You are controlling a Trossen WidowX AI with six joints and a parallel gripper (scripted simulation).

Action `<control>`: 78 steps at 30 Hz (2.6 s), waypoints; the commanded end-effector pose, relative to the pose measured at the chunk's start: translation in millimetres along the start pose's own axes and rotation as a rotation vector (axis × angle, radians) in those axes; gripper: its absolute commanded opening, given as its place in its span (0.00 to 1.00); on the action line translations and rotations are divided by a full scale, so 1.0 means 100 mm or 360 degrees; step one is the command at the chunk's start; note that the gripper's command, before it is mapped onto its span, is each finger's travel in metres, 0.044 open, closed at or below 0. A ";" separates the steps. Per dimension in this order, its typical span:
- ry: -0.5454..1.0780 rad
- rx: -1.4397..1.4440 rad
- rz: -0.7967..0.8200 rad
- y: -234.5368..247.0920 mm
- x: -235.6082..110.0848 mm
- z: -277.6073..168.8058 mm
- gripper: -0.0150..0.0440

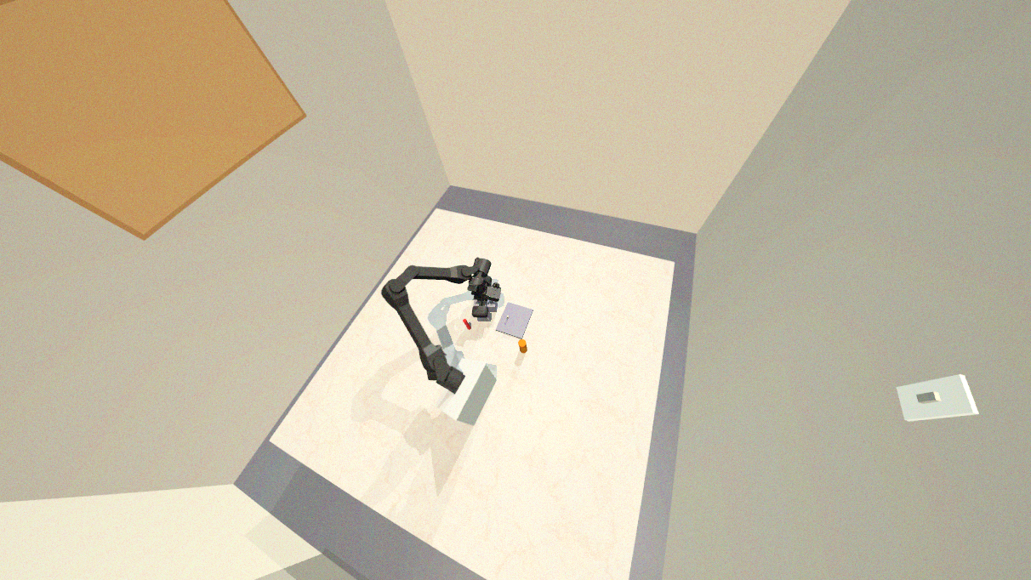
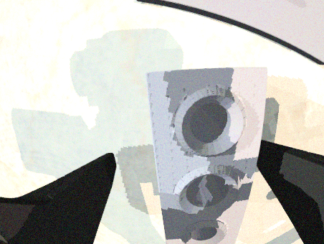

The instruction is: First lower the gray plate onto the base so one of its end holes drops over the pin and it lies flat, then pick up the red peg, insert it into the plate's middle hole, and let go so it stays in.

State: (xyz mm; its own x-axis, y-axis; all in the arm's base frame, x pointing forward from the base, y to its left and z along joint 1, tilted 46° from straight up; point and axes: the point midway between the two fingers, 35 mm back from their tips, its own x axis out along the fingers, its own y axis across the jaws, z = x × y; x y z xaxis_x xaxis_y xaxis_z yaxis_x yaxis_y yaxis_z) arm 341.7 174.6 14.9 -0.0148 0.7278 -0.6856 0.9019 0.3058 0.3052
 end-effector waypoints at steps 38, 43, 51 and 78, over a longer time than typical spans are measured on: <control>-0.0018 0.0023 -0.0031 -0.01 -0.36 0.10 0.25; -0.0021 0.0023 -0.0033 0.00 -0.52 0.12 0.25; -0.0021 0.0023 -0.0034 0.00 -0.77 0.13 0.25; -0.0010 -0.0008 -0.0029 -0.09 -1.14 0.35 0.25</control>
State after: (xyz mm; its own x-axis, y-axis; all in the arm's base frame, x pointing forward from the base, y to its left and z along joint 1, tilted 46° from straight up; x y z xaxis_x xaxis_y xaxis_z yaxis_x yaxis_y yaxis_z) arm 349.8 70.1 80.9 -0.0168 0.7208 -0.6929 0.8995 0.3135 0.3043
